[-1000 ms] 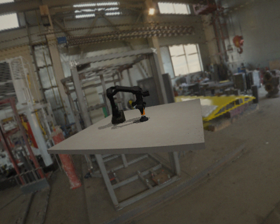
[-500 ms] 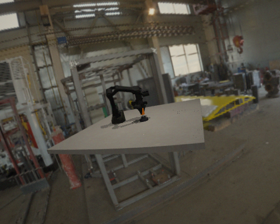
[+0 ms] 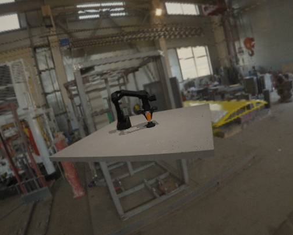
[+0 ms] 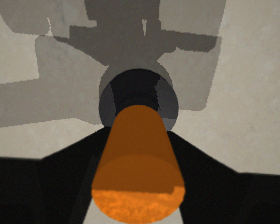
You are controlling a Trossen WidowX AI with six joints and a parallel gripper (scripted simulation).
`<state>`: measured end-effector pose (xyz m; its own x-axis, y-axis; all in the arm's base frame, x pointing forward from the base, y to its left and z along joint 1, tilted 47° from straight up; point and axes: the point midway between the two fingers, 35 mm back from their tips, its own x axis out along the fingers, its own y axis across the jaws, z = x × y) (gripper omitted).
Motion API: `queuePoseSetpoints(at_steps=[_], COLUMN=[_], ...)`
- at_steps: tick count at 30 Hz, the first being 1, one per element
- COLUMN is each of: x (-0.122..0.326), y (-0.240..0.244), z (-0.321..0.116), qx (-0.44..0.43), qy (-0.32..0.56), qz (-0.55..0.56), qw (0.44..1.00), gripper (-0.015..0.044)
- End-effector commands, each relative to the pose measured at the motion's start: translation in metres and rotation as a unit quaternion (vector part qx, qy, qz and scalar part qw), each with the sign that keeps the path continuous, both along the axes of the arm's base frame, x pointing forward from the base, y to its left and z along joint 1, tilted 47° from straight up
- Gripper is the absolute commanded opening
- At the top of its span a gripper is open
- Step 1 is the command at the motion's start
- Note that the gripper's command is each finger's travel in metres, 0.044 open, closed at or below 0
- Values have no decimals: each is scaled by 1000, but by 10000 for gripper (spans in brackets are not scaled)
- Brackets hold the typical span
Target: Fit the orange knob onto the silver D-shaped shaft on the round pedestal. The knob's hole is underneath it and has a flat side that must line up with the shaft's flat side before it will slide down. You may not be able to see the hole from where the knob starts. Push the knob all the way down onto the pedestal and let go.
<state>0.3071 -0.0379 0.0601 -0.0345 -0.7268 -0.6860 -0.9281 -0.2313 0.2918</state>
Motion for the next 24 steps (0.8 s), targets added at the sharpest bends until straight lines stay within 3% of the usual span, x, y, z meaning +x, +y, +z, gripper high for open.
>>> queuePoseSetpoints(at_steps=[1,10,24], x=[2,2,1], y=[1,0,1], z=[2,4,2], qx=[-4,-13,-13], qy=[-88,-291,-295], qz=[-78,-270,-274], qw=[993,918,915], gripper=[0,0,0])
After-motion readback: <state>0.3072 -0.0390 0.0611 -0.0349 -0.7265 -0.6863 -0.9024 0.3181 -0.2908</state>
